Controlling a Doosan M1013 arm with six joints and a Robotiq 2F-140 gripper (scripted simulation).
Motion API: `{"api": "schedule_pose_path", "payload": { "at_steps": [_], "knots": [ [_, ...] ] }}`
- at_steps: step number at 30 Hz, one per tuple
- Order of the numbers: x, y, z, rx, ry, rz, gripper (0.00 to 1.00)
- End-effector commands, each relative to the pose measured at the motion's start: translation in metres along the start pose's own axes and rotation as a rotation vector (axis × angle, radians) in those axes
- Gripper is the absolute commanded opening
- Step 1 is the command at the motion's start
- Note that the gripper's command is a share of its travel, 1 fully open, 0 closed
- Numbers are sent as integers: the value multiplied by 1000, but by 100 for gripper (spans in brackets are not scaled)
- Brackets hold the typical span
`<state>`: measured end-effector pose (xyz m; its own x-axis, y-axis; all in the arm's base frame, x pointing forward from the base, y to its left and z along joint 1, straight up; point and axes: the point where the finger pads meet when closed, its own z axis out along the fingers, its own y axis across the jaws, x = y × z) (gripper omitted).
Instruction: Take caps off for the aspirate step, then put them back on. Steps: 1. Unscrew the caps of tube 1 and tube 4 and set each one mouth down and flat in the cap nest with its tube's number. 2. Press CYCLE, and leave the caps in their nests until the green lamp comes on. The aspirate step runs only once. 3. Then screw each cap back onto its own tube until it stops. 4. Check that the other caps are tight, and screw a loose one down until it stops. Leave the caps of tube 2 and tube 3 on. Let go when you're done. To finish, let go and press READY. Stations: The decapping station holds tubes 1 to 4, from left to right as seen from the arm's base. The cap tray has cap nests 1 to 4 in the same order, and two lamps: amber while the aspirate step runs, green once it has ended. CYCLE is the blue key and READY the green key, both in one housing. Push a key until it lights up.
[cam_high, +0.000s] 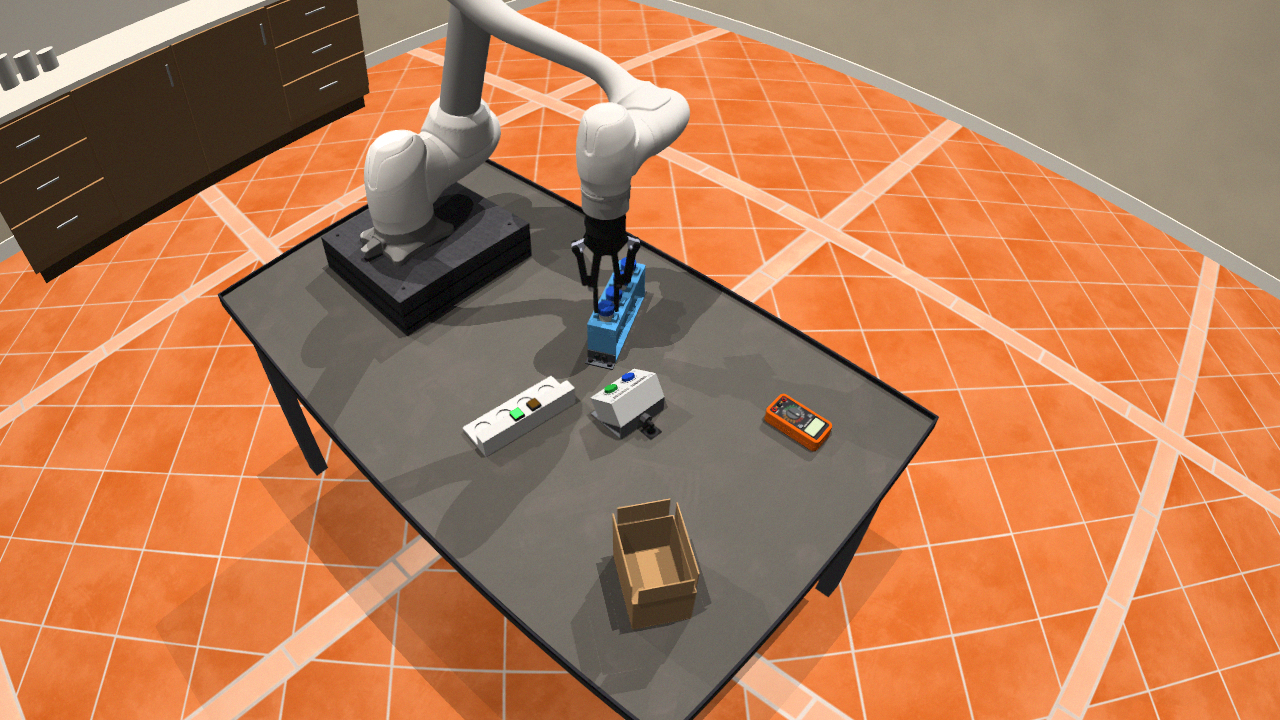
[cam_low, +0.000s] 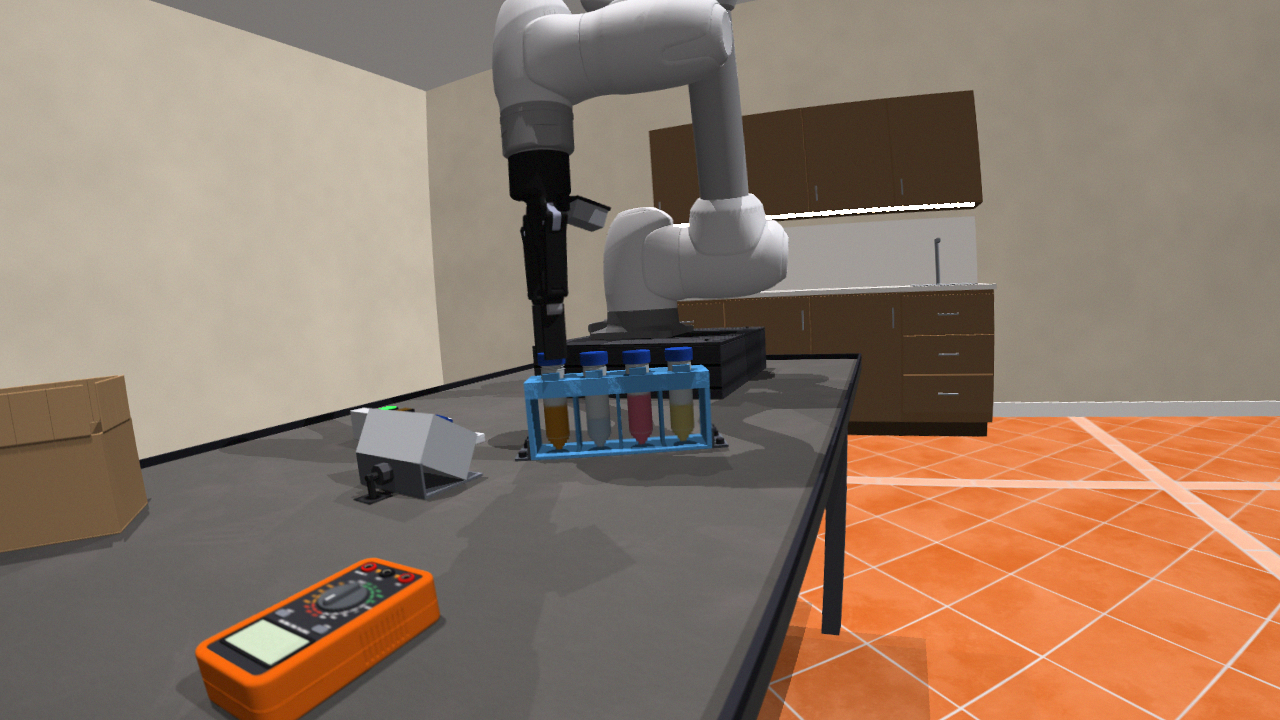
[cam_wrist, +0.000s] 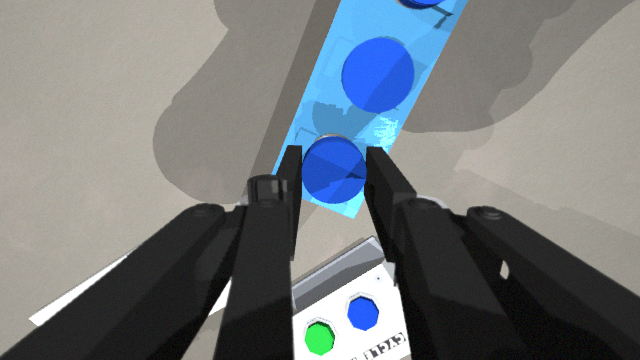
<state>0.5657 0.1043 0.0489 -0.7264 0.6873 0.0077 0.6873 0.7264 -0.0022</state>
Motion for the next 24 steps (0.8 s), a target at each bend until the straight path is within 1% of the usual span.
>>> {"api": "schedule_pose_path", "payload": {
  "at_steps": [1,10,11,24],
  "knots": [
    [0,0,0,-1,0,0,30],
    [0,0,1,-1,0,0,30],
    [0,0,1,-1,0,0,41],
    [0,0,1,-1,0,0,41]
  ]
}}
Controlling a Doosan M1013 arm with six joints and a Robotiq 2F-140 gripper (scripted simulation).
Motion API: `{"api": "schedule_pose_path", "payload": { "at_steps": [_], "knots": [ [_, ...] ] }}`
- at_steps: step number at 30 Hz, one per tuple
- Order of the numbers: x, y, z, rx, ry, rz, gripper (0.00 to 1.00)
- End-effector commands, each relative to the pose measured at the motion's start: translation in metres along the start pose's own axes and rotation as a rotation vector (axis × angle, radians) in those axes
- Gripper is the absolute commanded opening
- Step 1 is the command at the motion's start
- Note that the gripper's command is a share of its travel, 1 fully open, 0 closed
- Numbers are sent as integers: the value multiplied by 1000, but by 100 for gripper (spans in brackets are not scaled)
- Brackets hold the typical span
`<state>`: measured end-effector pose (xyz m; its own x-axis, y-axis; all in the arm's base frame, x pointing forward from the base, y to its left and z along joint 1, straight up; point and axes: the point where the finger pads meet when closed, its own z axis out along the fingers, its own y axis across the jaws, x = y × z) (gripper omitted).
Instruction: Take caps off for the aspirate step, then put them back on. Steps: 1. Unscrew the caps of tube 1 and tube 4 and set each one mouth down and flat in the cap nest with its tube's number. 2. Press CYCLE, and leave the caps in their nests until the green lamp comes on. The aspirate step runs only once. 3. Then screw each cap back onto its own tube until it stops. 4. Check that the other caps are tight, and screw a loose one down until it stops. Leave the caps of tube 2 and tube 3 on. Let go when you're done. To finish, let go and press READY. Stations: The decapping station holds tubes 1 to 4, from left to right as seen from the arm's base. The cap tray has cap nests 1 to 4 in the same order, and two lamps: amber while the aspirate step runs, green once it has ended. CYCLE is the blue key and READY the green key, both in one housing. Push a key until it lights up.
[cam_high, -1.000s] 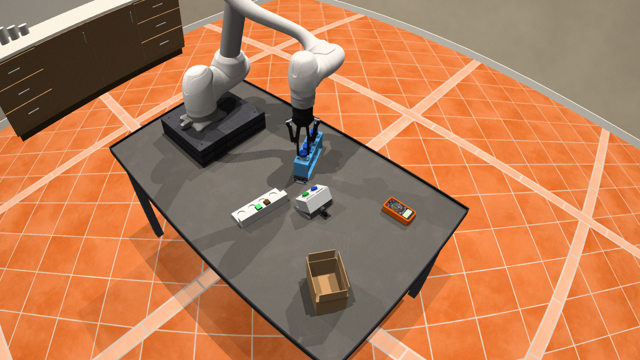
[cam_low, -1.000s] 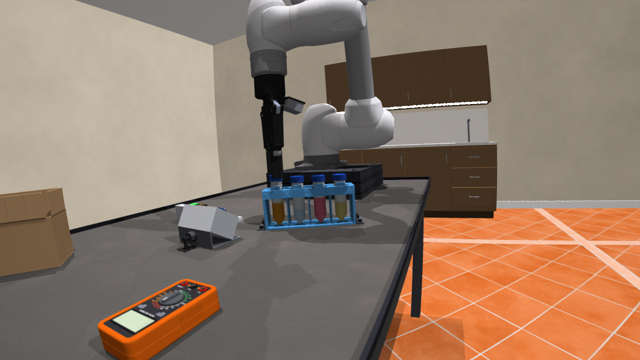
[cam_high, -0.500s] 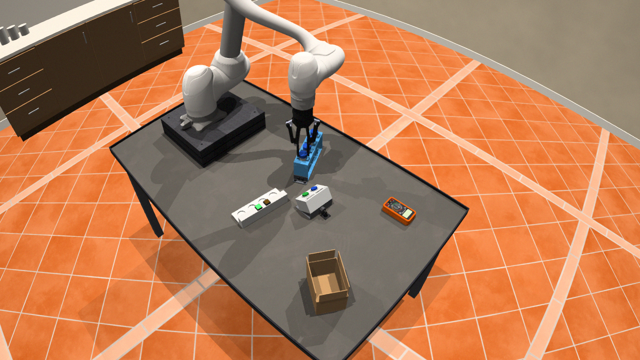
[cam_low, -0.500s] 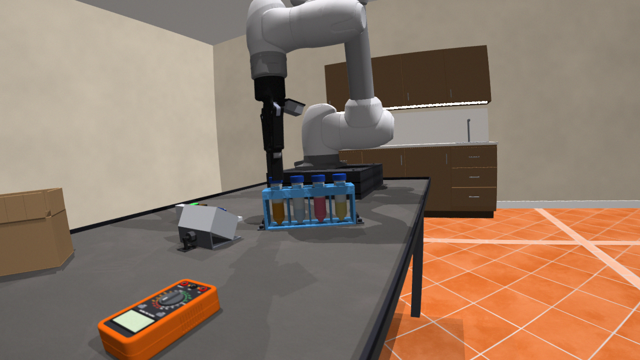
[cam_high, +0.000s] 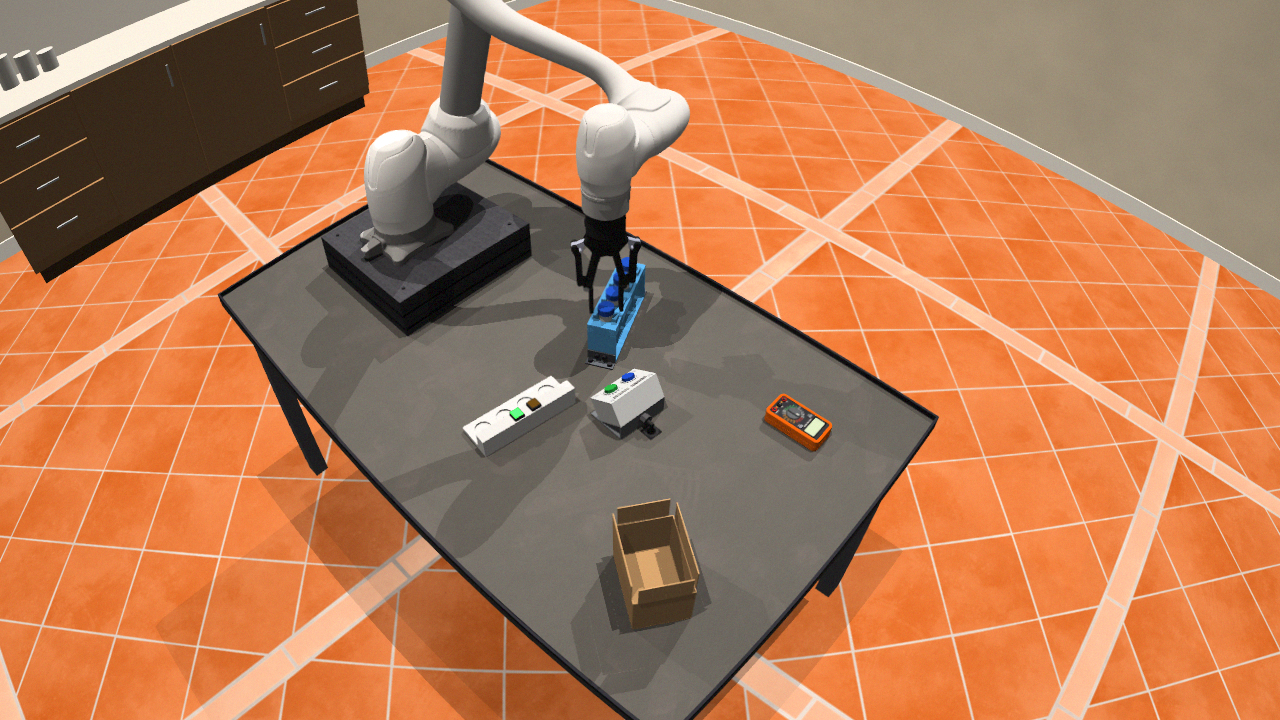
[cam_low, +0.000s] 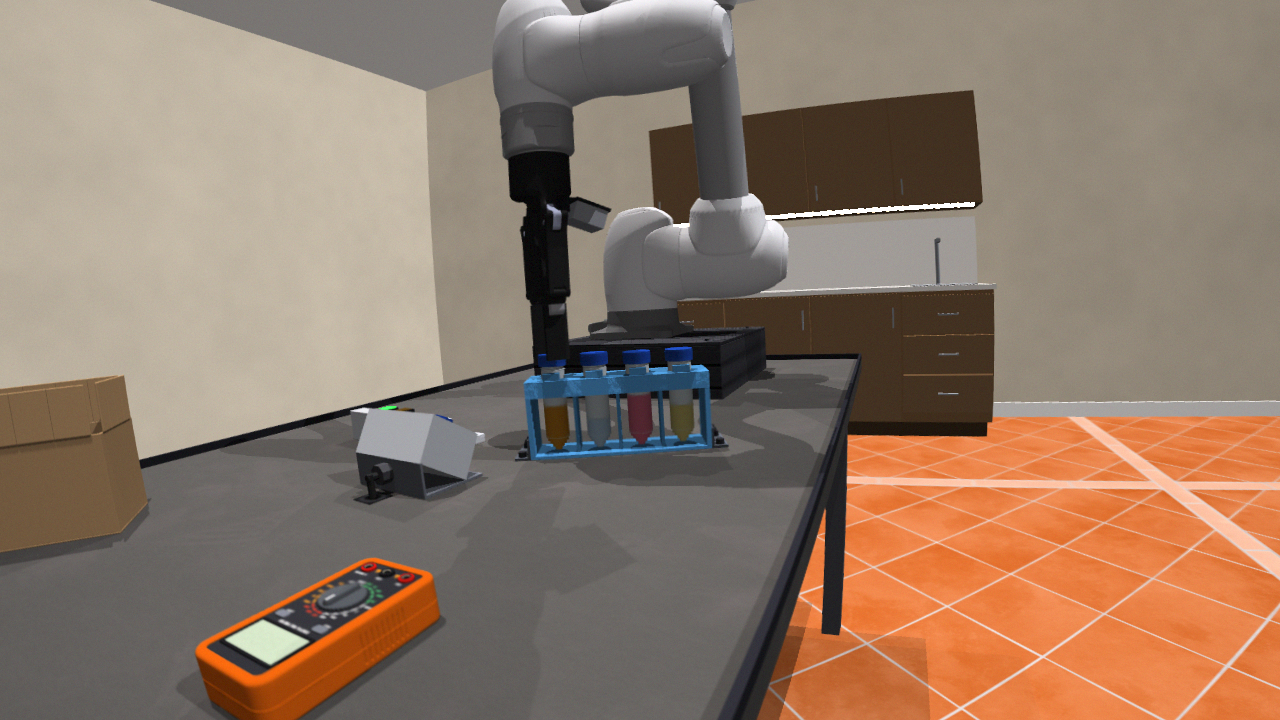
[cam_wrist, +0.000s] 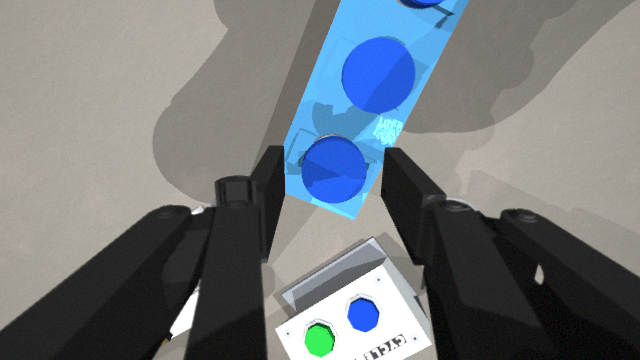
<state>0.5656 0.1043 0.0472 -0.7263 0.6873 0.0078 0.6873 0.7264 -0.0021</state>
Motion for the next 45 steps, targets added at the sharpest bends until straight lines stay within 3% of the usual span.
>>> {"api": "schedule_pose_path", "payload": {
  "at_steps": [1,25,26,40,45],
  "knots": [
    [0,0,-1,-1,-1,0,41],
    [0,0,7,-1,-1,0,41],
    [0,0,7,-1,0,0,30],
    [0,0,7,-1,0,0,30],
    [0,0,7,-1,0,167,30]
  ]
}}
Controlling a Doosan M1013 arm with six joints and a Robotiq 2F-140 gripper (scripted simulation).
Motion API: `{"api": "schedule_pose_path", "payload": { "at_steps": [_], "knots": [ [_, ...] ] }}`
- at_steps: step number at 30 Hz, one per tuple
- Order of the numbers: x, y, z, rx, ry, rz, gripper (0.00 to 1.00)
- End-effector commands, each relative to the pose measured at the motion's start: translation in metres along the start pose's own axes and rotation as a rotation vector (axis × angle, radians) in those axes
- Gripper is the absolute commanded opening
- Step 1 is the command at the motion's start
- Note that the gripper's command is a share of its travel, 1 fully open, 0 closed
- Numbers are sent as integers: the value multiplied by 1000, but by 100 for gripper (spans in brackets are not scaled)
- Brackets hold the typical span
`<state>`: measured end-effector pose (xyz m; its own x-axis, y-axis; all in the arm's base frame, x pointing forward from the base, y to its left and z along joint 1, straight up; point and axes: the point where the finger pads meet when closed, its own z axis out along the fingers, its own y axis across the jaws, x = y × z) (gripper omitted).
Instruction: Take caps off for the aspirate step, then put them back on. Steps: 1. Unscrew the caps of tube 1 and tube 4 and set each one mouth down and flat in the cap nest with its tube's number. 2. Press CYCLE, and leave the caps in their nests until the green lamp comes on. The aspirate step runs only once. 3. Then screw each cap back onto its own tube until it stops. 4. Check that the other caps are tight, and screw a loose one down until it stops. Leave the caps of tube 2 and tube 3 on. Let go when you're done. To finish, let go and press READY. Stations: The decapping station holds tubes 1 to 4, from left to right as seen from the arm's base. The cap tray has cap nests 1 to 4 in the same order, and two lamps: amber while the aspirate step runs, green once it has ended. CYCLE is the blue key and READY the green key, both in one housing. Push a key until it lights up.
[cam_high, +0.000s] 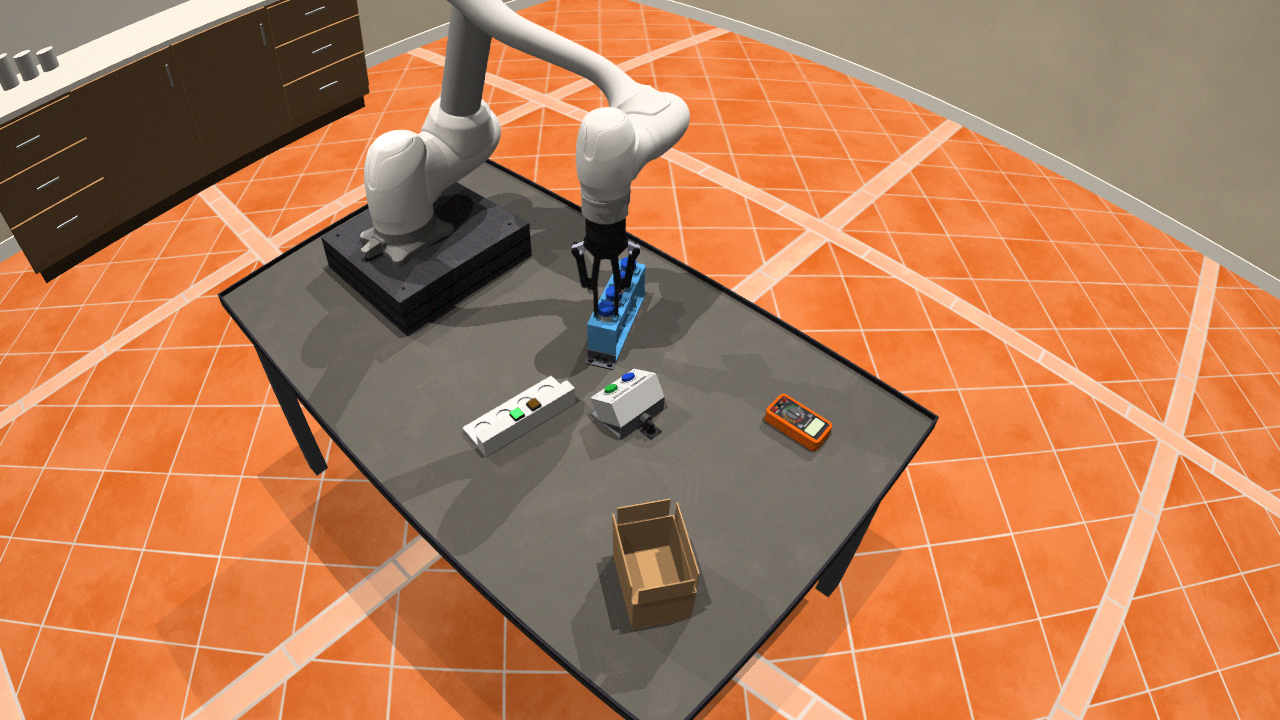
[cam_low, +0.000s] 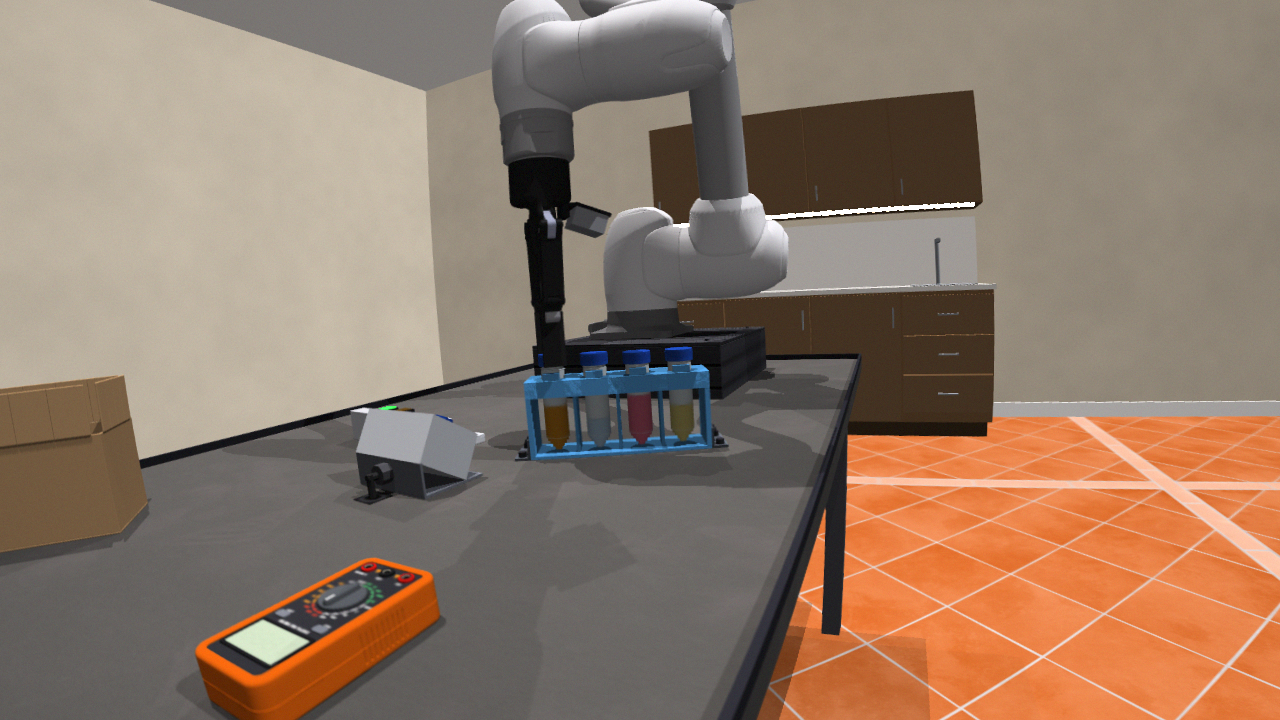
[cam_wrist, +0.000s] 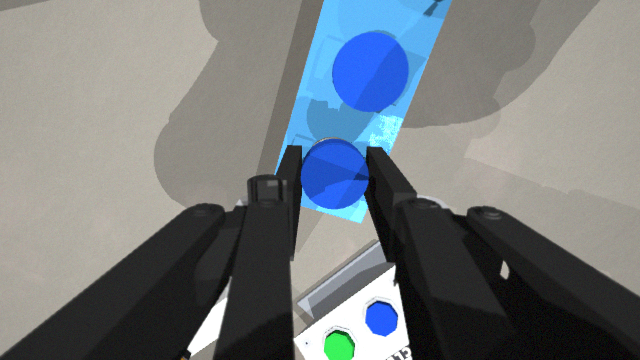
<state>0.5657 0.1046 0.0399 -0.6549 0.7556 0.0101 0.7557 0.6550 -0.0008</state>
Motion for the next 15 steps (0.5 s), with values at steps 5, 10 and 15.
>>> {"api": "schedule_pose_path", "payload": {
  "at_steps": [5,10,15],
  "knots": [
    [0,0,-1,0,-3,201,30],
    [0,0,0,0,-3,335,30],
    [0,0,0,0,-3,501,30]
  ]
}}
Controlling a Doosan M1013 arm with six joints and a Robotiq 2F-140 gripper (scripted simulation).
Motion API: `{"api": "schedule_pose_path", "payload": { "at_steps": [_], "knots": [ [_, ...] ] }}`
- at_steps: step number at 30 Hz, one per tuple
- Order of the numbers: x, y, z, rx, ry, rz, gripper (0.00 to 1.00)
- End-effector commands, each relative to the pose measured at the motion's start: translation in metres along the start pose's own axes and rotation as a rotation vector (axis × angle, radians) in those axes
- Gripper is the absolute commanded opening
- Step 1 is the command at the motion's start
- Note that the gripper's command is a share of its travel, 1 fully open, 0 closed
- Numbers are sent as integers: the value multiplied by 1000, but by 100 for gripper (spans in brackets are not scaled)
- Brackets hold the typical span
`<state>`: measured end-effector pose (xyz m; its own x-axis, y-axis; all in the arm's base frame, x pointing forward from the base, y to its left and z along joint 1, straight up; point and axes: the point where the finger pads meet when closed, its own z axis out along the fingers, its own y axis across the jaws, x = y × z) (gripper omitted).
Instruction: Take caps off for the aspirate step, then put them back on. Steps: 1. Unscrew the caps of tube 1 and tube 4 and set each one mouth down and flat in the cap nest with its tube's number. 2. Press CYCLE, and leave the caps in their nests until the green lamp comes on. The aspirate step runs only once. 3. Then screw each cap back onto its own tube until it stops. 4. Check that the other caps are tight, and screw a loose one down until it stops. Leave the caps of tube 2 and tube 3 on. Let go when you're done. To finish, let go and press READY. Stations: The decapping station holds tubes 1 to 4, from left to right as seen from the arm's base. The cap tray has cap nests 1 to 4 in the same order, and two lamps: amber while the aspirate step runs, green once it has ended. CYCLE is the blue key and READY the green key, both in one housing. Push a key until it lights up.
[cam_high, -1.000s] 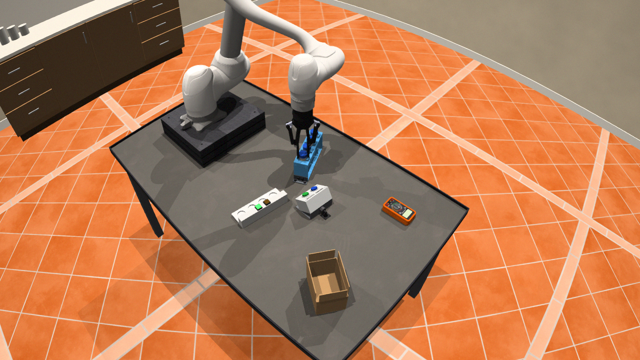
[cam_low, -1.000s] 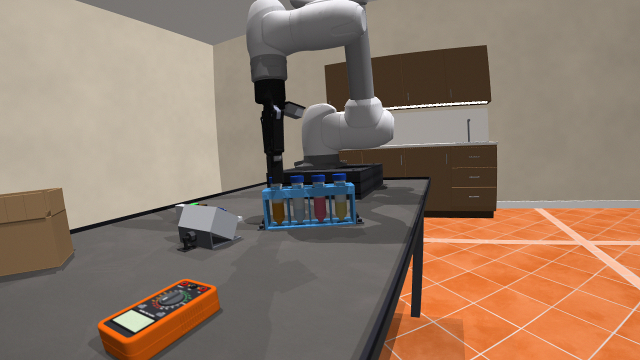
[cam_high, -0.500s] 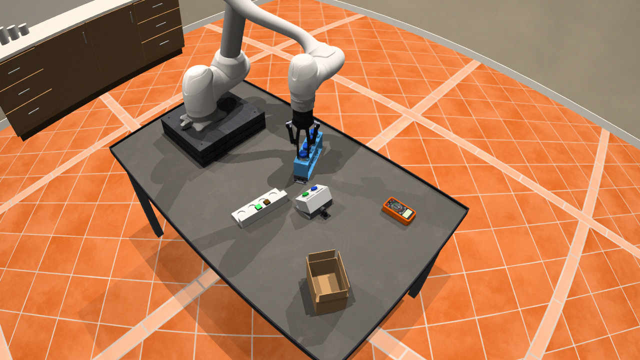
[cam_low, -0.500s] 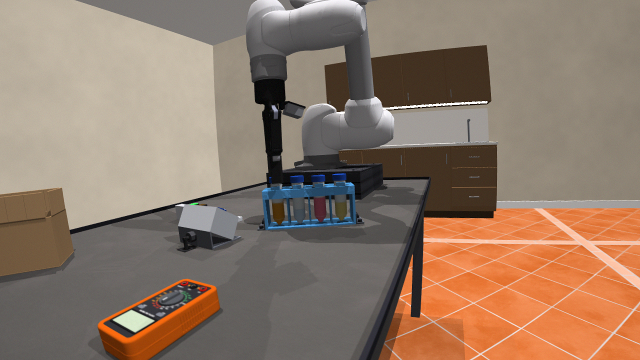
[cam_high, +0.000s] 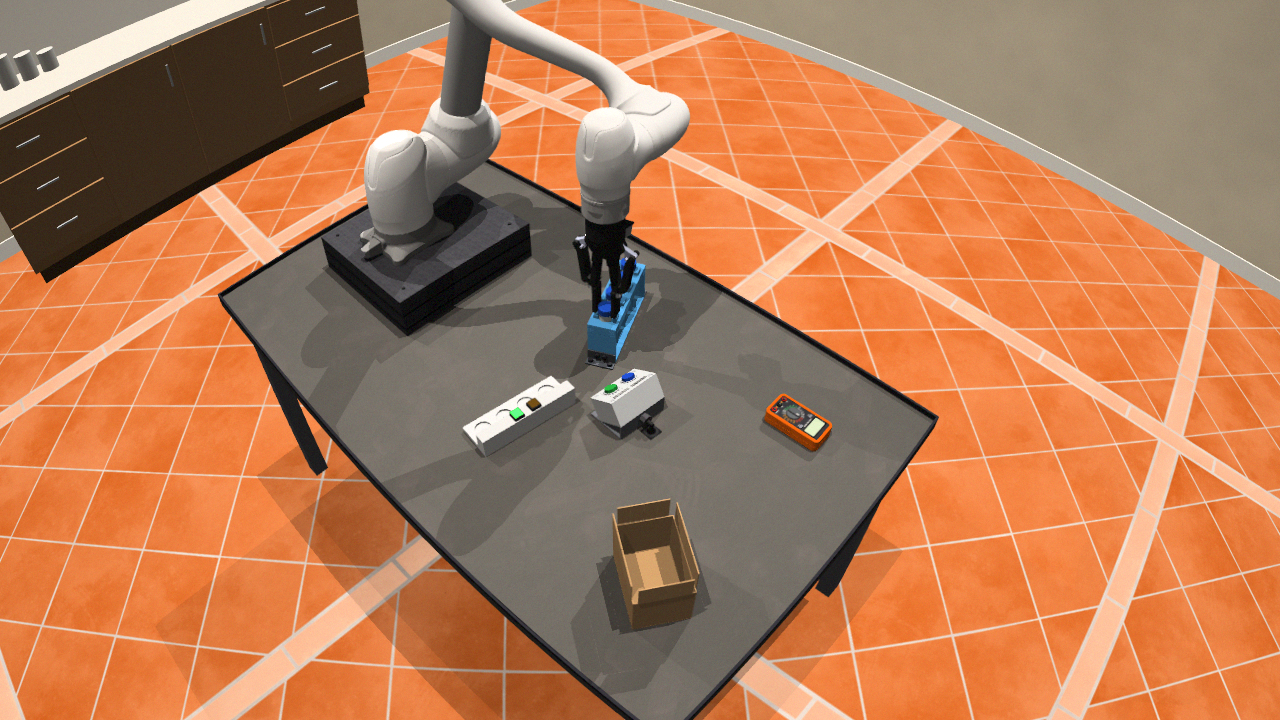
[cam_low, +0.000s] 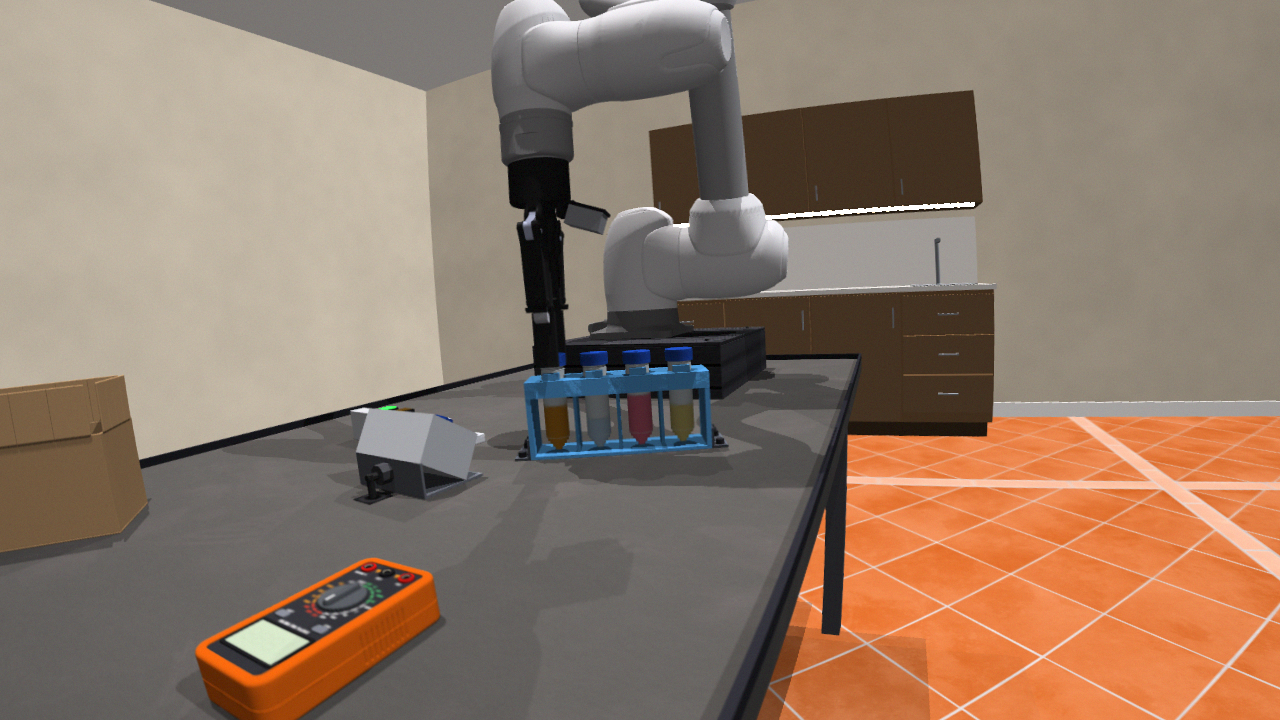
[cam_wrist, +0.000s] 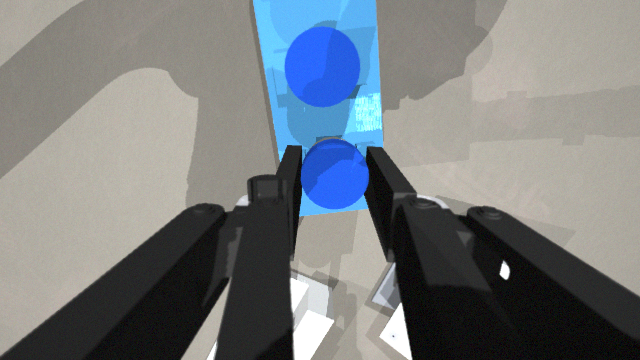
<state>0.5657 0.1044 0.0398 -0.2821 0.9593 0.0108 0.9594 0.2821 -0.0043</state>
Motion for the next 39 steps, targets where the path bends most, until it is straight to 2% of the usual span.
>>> {"api": "schedule_pose_path", "payload": {
  "at_steps": [1,6,11,12,22,25,39],
  "knots": [
    [0,0,-1,0,-5,107,30],
    [0,0,-1,-1,-5,259,30],
    [0,0,-1,-1,-5,259,30],
    [0,0,0,-1,-5,259,41],
    [0,0,0,-1,-5,259,41],
    [0,0,0,0,-5,219,41],
    [0,0,-1,1,-5,-341,41]
  ]
}}
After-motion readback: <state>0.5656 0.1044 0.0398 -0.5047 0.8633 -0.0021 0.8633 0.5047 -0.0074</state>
